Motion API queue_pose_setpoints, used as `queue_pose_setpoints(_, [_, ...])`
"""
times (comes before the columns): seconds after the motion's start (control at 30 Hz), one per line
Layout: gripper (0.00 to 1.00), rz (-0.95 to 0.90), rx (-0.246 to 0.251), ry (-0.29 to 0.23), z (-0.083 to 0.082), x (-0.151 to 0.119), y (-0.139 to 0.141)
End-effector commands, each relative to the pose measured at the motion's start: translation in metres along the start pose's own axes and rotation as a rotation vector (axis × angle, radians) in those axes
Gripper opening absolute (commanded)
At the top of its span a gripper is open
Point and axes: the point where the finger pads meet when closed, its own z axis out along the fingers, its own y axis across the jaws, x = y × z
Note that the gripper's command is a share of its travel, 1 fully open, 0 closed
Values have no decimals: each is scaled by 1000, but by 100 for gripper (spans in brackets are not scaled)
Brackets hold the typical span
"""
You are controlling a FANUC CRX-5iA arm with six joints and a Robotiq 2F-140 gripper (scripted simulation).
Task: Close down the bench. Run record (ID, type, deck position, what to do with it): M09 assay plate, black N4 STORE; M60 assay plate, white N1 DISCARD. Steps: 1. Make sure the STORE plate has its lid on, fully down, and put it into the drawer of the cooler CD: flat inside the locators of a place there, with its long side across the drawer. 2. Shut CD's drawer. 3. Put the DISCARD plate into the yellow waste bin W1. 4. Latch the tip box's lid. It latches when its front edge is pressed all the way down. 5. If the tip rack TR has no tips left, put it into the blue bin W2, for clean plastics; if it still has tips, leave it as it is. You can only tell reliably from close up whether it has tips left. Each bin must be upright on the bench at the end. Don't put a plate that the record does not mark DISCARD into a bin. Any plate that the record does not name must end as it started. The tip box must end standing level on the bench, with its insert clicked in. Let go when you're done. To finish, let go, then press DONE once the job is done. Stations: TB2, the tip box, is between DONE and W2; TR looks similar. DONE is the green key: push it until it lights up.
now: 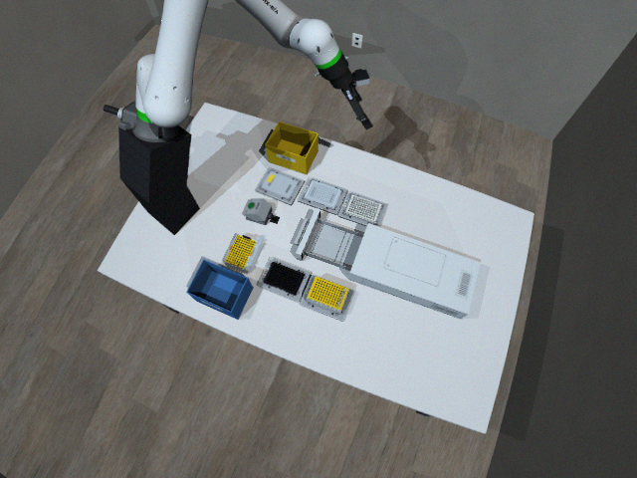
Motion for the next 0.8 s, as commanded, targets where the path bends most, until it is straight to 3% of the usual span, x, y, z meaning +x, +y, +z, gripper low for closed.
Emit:
queue_pose_setpoints(0.0, [100, 0, 0, 2, -1, 1, 0])
queue_pose_setpoints(0.53, [100, 0, 0, 2, -1, 1, 0])
queue_pose_setpoints(0.57, [10, 14, -23, -18, 0, -1, 5])
queue_pose_setpoints(0.63, [10, 38, -65, -53, 0, -5, 14])
queue_pose_setpoints(0.77, [10, 38, -65, -53, 1, -14, 32])
